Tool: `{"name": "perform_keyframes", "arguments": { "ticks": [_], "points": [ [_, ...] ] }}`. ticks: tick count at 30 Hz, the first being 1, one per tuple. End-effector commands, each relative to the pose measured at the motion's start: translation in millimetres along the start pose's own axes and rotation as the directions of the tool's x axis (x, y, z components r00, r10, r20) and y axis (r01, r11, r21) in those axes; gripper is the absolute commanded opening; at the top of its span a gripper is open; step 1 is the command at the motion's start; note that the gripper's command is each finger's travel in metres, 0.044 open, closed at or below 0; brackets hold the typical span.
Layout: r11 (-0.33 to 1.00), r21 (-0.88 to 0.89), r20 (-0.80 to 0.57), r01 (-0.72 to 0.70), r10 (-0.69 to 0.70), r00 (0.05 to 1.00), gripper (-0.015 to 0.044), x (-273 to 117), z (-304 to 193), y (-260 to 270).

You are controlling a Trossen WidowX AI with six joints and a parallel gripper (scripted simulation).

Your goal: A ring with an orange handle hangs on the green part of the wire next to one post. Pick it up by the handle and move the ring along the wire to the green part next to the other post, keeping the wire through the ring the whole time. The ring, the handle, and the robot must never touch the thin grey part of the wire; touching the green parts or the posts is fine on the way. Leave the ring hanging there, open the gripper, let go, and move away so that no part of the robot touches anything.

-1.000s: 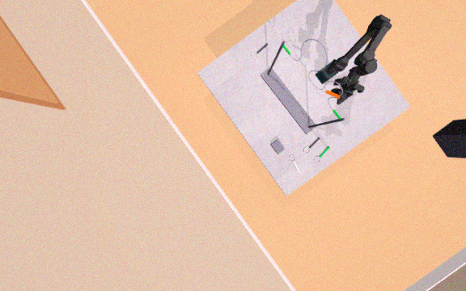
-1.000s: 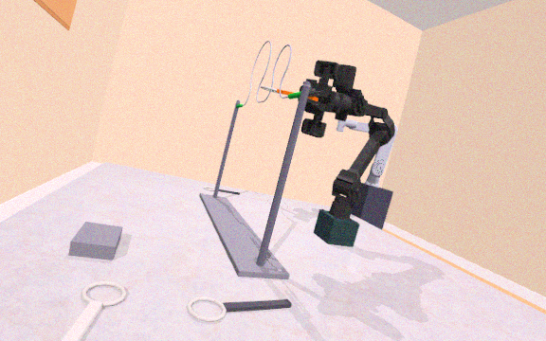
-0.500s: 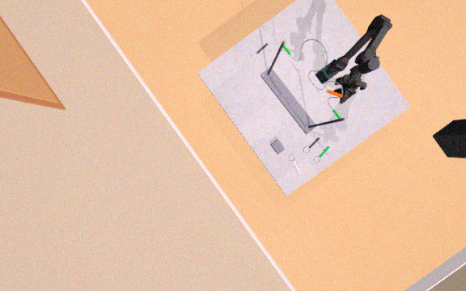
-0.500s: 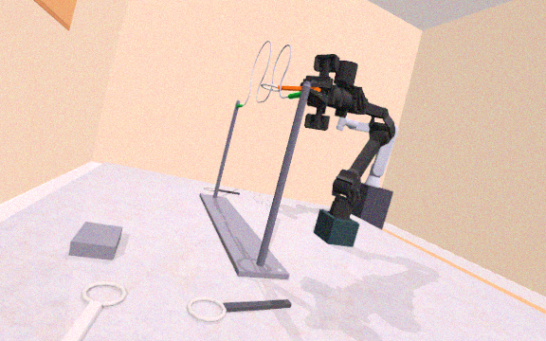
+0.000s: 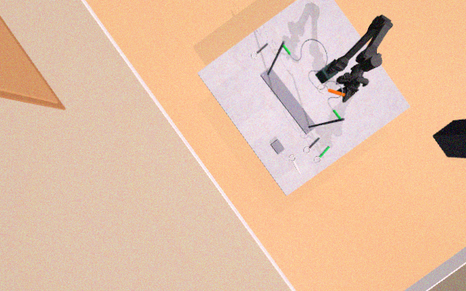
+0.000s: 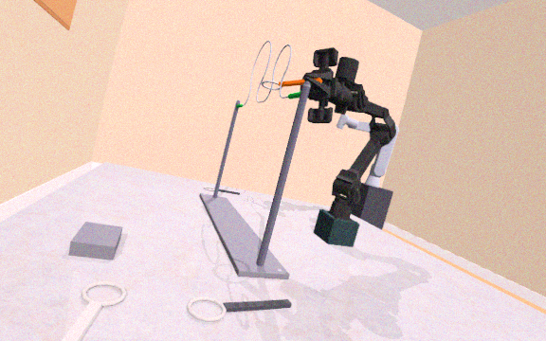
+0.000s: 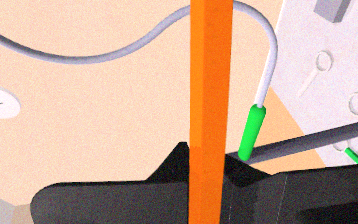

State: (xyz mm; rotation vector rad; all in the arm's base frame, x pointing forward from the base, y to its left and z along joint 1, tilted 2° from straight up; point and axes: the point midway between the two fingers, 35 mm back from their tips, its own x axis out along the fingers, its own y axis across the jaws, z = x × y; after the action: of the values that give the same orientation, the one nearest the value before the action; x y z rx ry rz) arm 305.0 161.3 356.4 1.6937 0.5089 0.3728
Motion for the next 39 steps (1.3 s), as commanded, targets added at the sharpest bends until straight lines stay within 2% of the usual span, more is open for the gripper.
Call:
{"name": "perform_keyframes", "arguments": {
  "ticks": [1,39],
  "points": [
    [0.999,0.029,-0.009,-0.031,0.032,0.999,-0.0150,-2,-1,11],
    [0.969,0.212,-0.019,-0.130,0.137,0.990,-0.0150,-12,6,52]
  ]
}}
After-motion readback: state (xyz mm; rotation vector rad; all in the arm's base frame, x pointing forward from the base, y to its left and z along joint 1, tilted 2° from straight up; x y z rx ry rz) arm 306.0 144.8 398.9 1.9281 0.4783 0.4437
